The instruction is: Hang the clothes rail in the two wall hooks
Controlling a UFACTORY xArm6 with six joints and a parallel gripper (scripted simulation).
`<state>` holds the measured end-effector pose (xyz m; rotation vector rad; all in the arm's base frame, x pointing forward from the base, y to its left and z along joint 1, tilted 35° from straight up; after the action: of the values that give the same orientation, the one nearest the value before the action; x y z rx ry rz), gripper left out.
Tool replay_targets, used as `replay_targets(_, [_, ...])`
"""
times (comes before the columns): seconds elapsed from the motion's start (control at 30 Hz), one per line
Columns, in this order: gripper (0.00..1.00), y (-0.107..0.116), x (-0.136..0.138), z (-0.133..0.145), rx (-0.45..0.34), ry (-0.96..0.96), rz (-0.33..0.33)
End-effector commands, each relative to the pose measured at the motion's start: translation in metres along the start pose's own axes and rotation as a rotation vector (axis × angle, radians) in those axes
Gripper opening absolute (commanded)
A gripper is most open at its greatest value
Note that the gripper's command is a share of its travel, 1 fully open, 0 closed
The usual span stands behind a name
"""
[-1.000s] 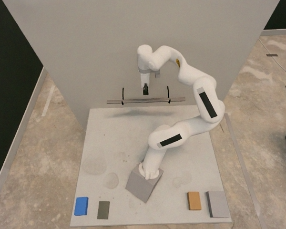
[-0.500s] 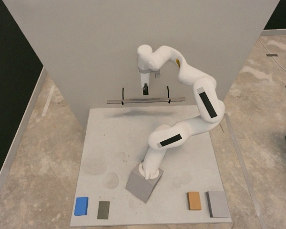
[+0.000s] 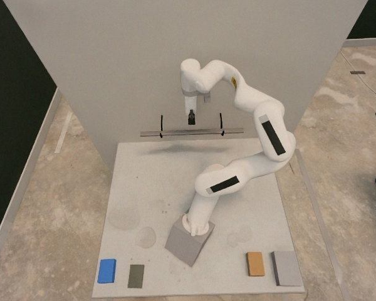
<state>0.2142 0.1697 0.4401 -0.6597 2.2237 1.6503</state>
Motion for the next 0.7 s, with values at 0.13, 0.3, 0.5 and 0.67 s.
replay_targets(0.13, [0.82, 0.001, -0.001, 0.0, -0.002, -0.001, -0.002])
replay_targets(0.3, [1.0, 0.003, 0.006, 0.0, -0.002, -0.001, -0.002])
replay_targets(0.5, [1.0, 0.006, 0.015, -0.001, -0.002, -0.001, -0.001])
replay_targets(0.67, [1.0, 0.007, 0.02, -0.001, -0.002, -0.001, -0.001])
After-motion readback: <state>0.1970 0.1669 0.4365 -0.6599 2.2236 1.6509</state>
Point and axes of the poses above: the point where the finger pads meet when closed, its own y axis back along the fingers, its own x axis across the jaws, z = x × y, the point moved 4 cm from there along y, back along the fingers, and after that the axes turned 3 degrees about -y, right-handed, at the moved point
